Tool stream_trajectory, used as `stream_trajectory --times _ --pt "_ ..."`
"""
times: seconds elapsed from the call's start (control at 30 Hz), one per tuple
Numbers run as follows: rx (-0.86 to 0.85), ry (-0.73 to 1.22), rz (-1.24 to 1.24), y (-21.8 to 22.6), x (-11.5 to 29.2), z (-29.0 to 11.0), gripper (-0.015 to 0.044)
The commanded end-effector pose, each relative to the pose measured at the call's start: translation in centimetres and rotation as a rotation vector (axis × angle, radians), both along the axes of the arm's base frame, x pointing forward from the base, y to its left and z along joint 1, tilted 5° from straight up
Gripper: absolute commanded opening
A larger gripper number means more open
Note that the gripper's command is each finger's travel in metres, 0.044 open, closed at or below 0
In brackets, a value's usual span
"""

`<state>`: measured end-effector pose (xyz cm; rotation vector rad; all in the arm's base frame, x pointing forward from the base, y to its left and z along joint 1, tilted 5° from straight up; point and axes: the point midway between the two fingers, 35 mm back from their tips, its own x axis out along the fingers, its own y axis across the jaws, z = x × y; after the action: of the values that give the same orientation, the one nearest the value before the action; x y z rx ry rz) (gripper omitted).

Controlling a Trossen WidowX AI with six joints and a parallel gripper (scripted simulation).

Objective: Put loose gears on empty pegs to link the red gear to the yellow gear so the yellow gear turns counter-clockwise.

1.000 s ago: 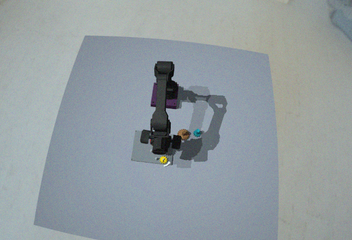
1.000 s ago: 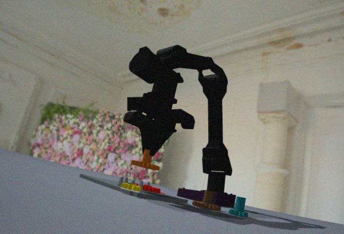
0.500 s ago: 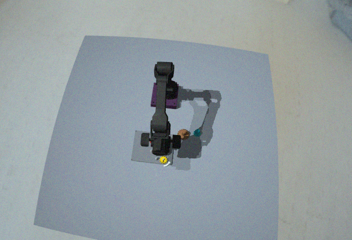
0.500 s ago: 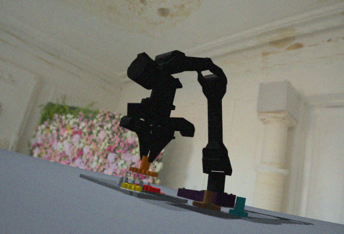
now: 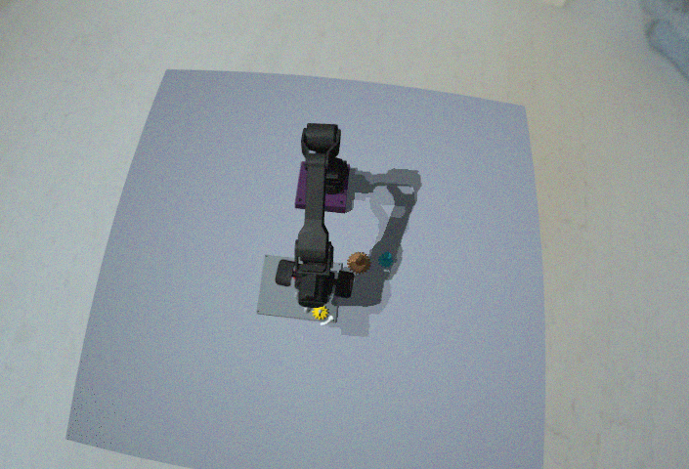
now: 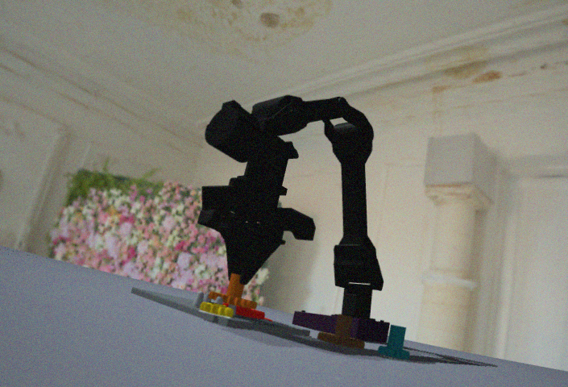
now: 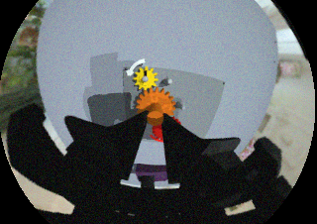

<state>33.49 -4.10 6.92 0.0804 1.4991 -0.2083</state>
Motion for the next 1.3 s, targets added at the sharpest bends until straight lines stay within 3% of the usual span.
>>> stream_trajectory --times 0.0,0.3,0.93,1.27 --pt "0.006 0.0 -0.061 -0.01 -0.11 -0.82 0.0" --pt "0.009 -0.004 -0.117 -0.1 -0.09 -0.72 0.0" --pt "-0.007 0.021 0.172 -0.14 -0.13 -1.12 0.0" --pt "-0.003 0.014 0.093 -0.07 -0.02 -1.29 0.0"
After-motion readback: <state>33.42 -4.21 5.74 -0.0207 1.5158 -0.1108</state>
